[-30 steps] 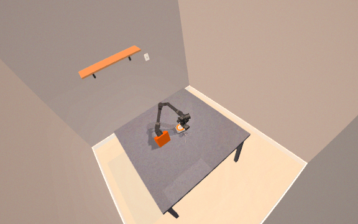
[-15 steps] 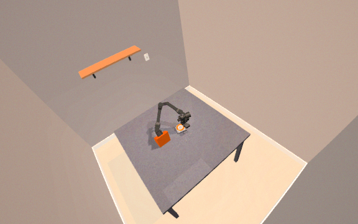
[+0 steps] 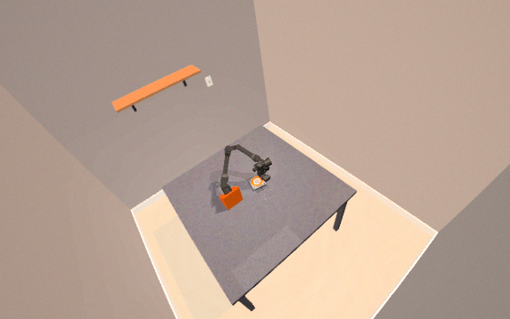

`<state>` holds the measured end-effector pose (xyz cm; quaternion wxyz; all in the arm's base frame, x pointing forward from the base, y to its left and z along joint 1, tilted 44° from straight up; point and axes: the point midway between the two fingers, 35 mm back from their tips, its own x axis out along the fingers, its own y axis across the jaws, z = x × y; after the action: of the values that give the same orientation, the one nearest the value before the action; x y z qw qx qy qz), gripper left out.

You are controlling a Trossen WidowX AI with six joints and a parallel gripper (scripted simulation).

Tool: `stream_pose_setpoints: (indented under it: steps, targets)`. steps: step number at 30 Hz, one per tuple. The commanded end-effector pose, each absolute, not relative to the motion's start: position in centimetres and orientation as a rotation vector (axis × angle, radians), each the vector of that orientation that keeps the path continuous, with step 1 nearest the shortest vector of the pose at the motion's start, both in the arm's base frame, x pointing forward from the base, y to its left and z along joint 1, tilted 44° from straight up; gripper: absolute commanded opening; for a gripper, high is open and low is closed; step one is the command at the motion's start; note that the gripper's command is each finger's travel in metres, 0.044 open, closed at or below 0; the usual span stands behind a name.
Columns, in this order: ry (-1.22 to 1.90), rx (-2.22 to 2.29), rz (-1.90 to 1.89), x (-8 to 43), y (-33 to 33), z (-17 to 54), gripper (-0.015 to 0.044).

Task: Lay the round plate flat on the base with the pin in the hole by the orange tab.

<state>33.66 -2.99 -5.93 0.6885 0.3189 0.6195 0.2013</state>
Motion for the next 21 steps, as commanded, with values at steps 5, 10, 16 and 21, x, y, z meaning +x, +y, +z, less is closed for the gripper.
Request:
stream_pose_setpoints:
  steps: [5,10,16,21]
  targets:
    - [1.39,0.719,0.456,33.9,-2.7,-5.5,0.0]
    - [1.39,0.718,0.454,33.4,-4.6,-3.6,0.0]
    - [1.389,0.727,0.451,33.2,-5.0,-3.1,0.0]
    - [1.389,0.727,0.451,33.2,-5.0,-3.1,0.0]
